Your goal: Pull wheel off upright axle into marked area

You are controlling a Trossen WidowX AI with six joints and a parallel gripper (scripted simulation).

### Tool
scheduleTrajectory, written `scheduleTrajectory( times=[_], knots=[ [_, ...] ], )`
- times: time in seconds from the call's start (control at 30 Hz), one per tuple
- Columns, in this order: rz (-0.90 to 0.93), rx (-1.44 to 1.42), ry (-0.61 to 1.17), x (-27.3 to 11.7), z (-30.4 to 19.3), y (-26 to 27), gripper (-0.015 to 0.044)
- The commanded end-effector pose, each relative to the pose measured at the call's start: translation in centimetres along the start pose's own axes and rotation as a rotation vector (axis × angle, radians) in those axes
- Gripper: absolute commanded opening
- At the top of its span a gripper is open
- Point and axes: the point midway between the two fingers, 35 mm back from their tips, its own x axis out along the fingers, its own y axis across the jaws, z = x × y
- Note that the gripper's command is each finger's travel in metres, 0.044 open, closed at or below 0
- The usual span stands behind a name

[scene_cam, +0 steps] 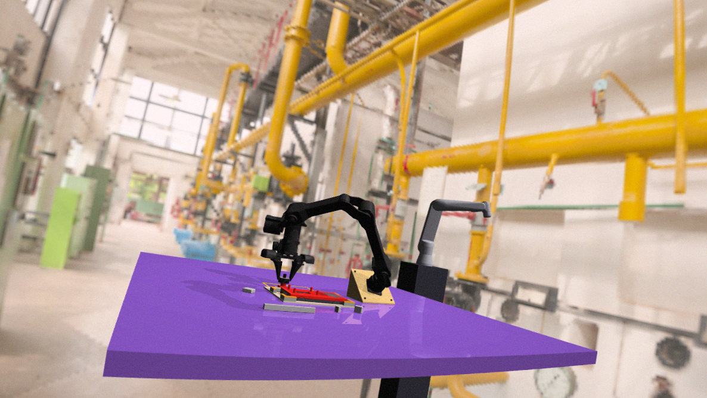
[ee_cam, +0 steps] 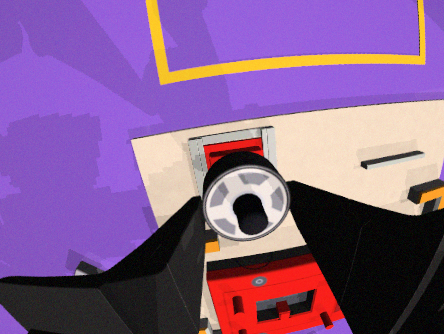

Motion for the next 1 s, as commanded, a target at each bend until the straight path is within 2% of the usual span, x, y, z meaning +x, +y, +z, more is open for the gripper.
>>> scheduleTrajectory(
  times=[0.0, 0.03, 0.23, 0.97],
  knots=[
    [0.001, 0.000, 0.000, -0.08, 0.03, 0.02, 0.0168],
    [0.001, 0.000, 0.000, -0.08, 0.03, 0.02, 0.0161],
    [0.001, 0.000, 0.000, -0.19, 0.03, 0.02, 0.0004],
    [0.002, 0.001, 0.000, -0.91, 0.04, 0.05, 0.0000]
  ],
)
